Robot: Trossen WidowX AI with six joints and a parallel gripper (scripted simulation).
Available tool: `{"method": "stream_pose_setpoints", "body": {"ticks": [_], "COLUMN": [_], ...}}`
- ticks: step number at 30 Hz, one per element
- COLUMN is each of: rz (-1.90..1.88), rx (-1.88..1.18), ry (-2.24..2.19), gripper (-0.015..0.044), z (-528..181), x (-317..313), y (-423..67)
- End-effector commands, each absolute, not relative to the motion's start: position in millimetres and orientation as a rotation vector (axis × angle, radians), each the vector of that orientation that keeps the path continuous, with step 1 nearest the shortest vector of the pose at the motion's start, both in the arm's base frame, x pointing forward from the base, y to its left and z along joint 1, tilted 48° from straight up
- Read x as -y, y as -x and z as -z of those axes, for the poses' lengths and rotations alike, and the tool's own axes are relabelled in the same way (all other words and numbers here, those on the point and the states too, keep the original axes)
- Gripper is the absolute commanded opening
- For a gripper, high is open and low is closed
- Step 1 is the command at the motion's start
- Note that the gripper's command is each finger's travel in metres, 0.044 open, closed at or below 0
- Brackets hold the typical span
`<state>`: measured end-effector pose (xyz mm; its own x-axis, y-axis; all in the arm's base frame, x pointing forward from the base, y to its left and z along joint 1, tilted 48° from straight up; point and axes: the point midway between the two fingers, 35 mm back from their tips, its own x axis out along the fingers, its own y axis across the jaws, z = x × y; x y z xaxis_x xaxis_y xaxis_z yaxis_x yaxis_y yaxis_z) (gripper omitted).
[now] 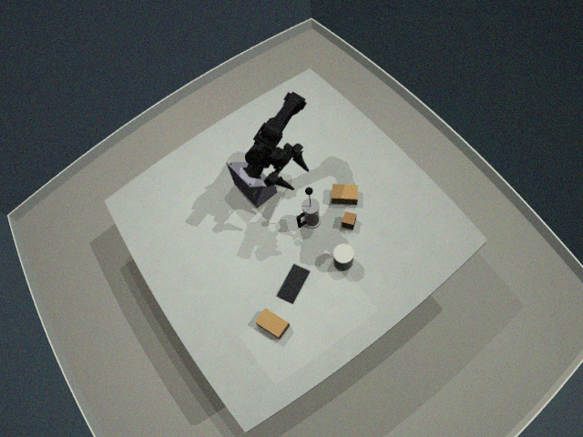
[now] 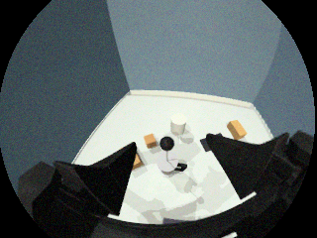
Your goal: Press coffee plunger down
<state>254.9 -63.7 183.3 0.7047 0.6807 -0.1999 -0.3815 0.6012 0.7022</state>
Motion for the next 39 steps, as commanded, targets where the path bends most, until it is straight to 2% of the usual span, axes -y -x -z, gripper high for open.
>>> {"method": "stream_pose_setpoints", "body": {"ticks": [1,39], "rz": [-0.643,-0.645], "rx": [-0.473,-0.472], "ry": [-0.692,-0.692], "gripper": [0.0440,0.0440], "z": [-166,-153], "x": [42,10], "y": [-249,-275]}}
